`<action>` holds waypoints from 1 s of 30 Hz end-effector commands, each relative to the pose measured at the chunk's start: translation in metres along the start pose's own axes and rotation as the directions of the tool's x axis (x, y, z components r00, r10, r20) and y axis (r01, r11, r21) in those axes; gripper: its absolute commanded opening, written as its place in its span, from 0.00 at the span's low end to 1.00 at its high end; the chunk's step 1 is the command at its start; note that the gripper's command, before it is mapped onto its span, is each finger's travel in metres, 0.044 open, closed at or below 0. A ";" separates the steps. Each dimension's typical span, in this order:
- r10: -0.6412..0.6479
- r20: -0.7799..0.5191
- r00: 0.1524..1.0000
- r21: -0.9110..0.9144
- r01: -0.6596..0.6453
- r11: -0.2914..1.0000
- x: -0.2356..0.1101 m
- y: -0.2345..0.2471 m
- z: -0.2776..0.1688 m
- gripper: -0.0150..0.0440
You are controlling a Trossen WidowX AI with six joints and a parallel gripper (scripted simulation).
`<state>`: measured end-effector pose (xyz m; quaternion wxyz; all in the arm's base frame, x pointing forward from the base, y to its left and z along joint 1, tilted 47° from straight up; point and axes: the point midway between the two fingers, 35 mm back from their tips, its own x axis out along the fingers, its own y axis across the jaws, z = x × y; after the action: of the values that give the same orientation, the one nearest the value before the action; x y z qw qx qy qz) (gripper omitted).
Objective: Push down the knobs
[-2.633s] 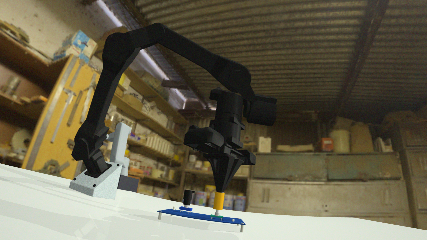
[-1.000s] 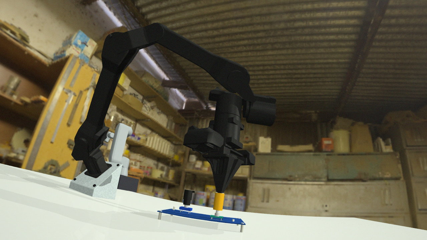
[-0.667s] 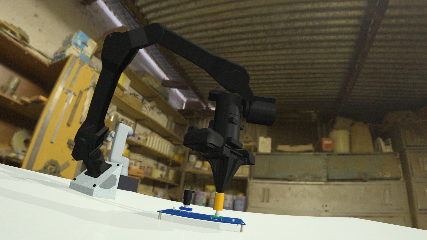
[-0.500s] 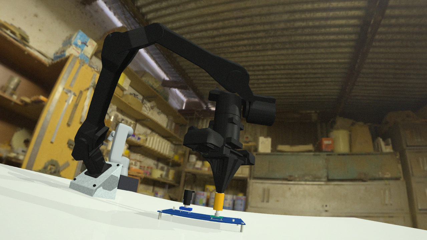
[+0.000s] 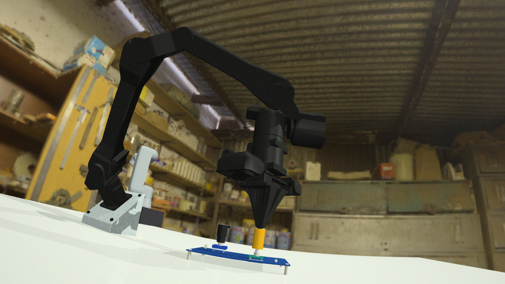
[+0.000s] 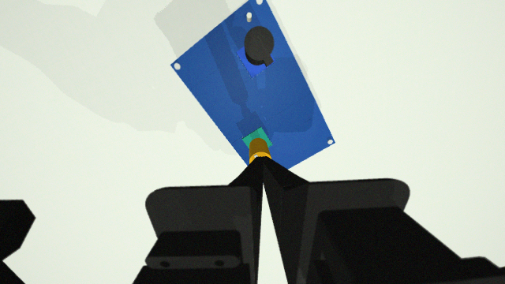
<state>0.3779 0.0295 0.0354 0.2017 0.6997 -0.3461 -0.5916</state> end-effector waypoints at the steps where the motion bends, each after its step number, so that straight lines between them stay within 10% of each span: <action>1: 0.006 0.009 1.000 0.012 -0.006 1.000 0.009 0.002 -0.002 0.25; 30: 0.007 0.009 1.000 0.012 -0.007 1.000 0.013 0.003 -0.002 0.25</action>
<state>0.3776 0.0291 0.0344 0.2029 0.7009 -0.3439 -0.5910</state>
